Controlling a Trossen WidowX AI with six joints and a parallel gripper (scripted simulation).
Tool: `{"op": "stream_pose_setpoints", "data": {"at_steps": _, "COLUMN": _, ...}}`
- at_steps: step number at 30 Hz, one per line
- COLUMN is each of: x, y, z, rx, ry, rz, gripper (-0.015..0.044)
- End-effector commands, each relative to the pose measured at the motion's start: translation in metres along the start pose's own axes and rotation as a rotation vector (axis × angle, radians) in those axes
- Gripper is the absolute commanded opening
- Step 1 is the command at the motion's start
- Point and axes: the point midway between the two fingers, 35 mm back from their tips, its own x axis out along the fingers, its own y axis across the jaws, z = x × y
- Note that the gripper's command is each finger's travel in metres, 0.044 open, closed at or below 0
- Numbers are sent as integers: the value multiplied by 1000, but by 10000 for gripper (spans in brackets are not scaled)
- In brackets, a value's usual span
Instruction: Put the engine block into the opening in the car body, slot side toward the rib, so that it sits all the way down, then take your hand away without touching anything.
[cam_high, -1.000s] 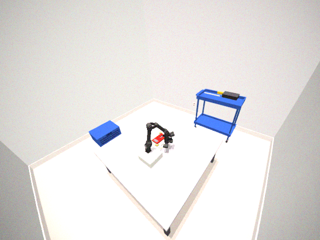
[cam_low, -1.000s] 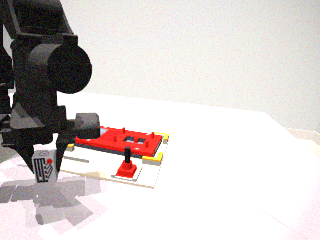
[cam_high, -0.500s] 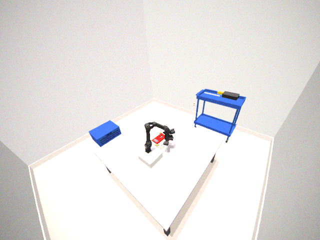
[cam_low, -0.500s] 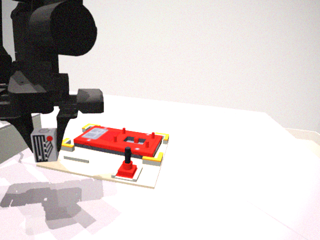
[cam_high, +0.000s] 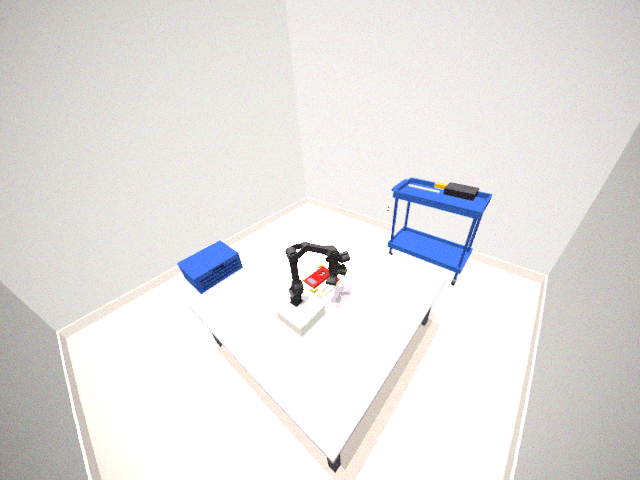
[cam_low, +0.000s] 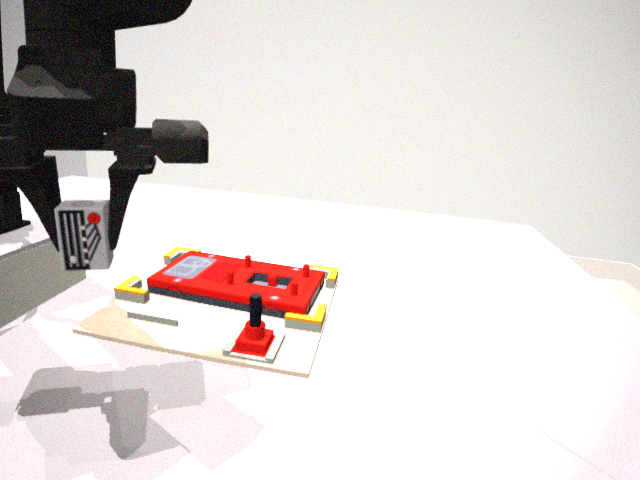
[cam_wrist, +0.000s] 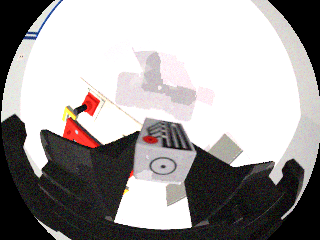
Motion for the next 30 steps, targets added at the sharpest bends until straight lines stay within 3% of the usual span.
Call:
{"op": "stream_pose_setpoints", "data": {"at_steps": 1, "x": -17, "y": 0, "z": 0, "rx": -3, "ry": -11, "rz": 5, "gripper": 0}}
{"op": "stream_pose_setpoints", "data": {"at_steps": 7, "x": -28, "y": -1, "z": -3, "rx": -3, "ry": -10, "rz": 5, "gripper": 0}}
{"op": "stream_pose_setpoints", "data": {"at_steps": 13, "x": -2, "y": -1, "z": -3, "rx": -3, "ry": -10, "rz": 5, "gripper": 0}}
{"op": "stream_pose_setpoints", "data": {"at_steps": 20, "x": -2, "y": -1, "z": -3, "rx": -3, "ry": -15, "rz": 5, "gripper": 0}}
{"op": "stream_pose_setpoints", "data": {"at_steps": 30, "x": -4, "y": 0, "z": -7, "rx": -6, "ry": -149, "rz": -1, "gripper": 0}}
